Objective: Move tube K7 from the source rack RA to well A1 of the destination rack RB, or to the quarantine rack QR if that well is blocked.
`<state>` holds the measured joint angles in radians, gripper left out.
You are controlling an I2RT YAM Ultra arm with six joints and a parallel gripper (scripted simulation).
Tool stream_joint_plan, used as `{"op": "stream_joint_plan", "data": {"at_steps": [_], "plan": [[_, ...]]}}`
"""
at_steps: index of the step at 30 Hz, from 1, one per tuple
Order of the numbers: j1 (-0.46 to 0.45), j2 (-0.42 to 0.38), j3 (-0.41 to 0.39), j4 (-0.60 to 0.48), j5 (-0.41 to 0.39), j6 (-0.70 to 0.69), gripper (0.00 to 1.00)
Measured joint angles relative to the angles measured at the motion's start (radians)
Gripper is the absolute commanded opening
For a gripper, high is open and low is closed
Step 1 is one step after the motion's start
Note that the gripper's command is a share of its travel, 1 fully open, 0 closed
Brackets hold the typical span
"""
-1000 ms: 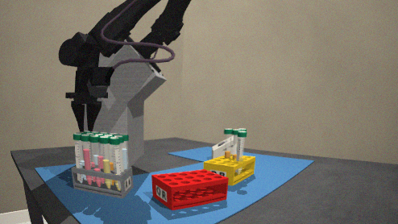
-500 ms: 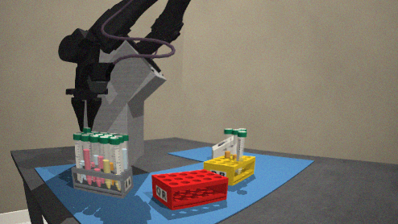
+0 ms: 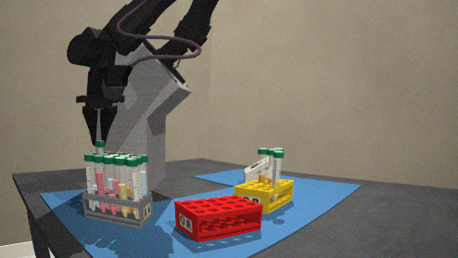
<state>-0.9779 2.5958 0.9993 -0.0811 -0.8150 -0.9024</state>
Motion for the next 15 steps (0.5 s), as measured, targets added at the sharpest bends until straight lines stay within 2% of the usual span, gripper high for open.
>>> {"op": "stream_joint_plan", "data": {"at_steps": [15], "plan": [[-0.034,-0.030,0.000,-0.067,0.003,-0.049,0.00]]}}
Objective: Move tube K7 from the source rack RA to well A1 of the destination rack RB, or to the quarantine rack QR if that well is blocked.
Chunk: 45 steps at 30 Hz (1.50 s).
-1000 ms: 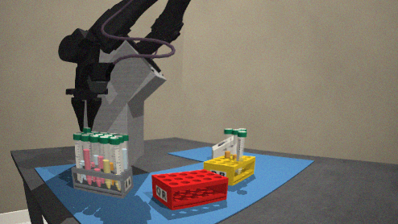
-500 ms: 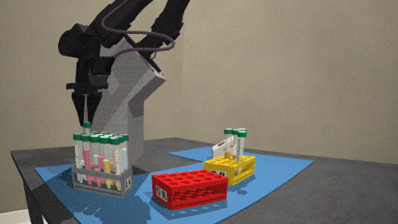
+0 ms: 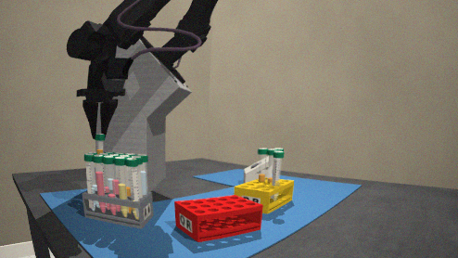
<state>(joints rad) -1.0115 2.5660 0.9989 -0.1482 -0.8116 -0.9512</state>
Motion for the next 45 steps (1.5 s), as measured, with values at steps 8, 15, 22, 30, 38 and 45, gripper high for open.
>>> {"op": "stream_joint_plan", "data": {"at_steps": [8,15,22,30,38,45], "plan": [[-0.018,-0.014,0.013,-0.049,0.003,-0.025,0.00],[-0.029,-0.027,0.021,-0.073,0.005,-0.044,0.00],[-0.048,-0.045,0.011,-0.096,0.008,-0.068,0.00],[-0.065,-0.060,0.006,-0.130,0.011,-0.093,0.00],[-0.080,-0.069,0.016,-0.167,0.015,-0.113,0.00],[-0.085,-0.079,-0.011,-0.165,0.016,-0.127,0.00]]}}
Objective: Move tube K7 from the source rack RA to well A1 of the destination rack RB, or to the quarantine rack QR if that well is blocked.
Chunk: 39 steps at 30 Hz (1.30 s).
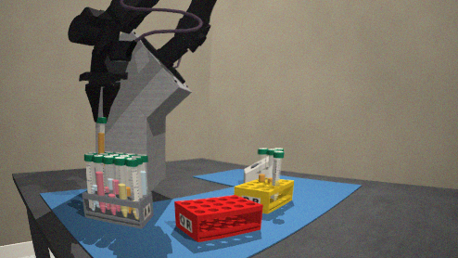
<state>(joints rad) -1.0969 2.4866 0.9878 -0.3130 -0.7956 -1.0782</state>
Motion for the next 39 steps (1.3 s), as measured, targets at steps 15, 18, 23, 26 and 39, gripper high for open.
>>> {"op": "stream_joint_plan", "data": {"at_steps": [15,18,23,26,39], "plan": [[-0.023,-0.024,-0.099,0.044,0.006,-0.030,0.00],[-0.023,-0.029,-0.112,0.052,0.006,-0.030,0.00],[0.020,-0.082,-0.146,0.068,0.004,-0.003,0.00],[0.048,-0.119,-0.165,0.078,-0.001,0.024,0.00],[0.139,-0.249,-0.230,0.113,-0.016,0.156,0.00]]}}
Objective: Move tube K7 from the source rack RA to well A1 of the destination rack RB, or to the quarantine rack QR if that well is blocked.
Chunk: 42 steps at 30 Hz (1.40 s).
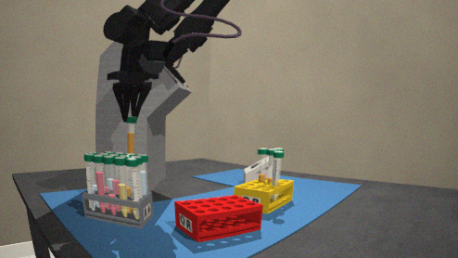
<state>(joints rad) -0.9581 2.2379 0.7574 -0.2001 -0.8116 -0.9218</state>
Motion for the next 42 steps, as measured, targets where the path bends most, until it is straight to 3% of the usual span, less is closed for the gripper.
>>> {"op": "stream_joint_plan", "data": {"at_steps": [19,42], "plan": [[0.153,-0.199,-0.058,0.024,-0.009,0.217,0.00],[0.333,-0.413,-0.063,0.008,0.017,0.480,0.00]]}}
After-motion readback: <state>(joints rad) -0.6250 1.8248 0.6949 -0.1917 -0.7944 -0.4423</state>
